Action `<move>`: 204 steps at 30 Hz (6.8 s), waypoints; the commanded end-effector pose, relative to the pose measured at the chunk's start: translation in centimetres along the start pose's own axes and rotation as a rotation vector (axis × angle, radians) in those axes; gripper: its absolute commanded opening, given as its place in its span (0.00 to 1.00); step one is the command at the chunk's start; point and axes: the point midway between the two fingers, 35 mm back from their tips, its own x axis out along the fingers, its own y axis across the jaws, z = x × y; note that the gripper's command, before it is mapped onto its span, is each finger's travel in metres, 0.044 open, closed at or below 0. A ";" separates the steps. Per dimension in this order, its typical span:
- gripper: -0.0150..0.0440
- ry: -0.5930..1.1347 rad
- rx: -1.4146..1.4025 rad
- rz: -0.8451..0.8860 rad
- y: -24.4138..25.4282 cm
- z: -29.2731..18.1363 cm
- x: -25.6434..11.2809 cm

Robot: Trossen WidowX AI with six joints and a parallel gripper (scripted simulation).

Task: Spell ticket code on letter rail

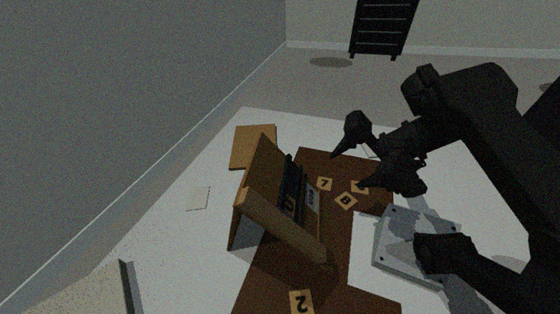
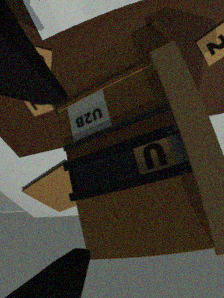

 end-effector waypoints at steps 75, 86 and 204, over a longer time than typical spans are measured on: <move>0.83 -0.116 -0.452 0.733 12.1 19.0 21.4; 0.83 -0.117 -0.451 0.733 14.1 18.7 23.5; 0.25 -0.117 -0.451 0.733 13.7 17.9 23.1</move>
